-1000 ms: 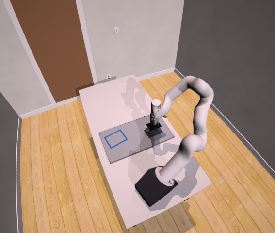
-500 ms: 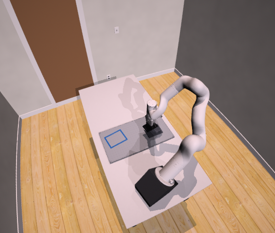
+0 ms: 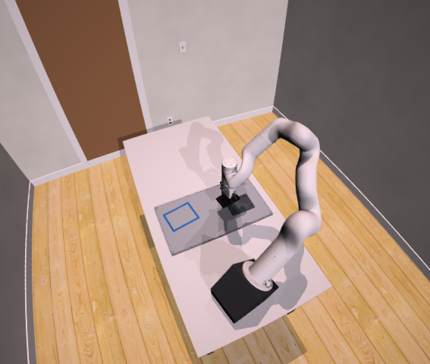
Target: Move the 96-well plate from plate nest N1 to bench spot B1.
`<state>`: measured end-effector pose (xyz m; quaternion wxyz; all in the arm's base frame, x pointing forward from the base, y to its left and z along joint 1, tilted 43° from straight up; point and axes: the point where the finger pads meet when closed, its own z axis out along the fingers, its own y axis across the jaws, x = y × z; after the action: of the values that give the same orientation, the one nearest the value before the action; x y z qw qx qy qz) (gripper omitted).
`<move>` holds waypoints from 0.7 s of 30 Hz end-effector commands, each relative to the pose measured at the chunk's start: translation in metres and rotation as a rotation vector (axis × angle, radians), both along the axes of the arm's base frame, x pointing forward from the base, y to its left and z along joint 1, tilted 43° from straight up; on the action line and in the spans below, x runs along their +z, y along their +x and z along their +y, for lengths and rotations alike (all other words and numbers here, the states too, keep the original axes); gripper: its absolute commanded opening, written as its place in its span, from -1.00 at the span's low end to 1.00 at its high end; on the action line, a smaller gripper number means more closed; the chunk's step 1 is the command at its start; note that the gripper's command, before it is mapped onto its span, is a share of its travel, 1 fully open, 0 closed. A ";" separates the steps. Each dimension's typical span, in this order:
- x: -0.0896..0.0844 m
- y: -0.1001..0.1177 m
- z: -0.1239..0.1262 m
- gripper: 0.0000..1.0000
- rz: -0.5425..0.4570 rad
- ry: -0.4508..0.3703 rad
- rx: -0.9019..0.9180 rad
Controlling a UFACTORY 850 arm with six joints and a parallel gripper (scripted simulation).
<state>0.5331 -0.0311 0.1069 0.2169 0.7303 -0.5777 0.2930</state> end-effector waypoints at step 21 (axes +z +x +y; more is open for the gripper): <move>-0.047 0.015 0.054 -1.00 -0.001 0.000 0.000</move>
<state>0.5447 0.0140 0.0669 0.2168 0.7303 -0.5777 0.2931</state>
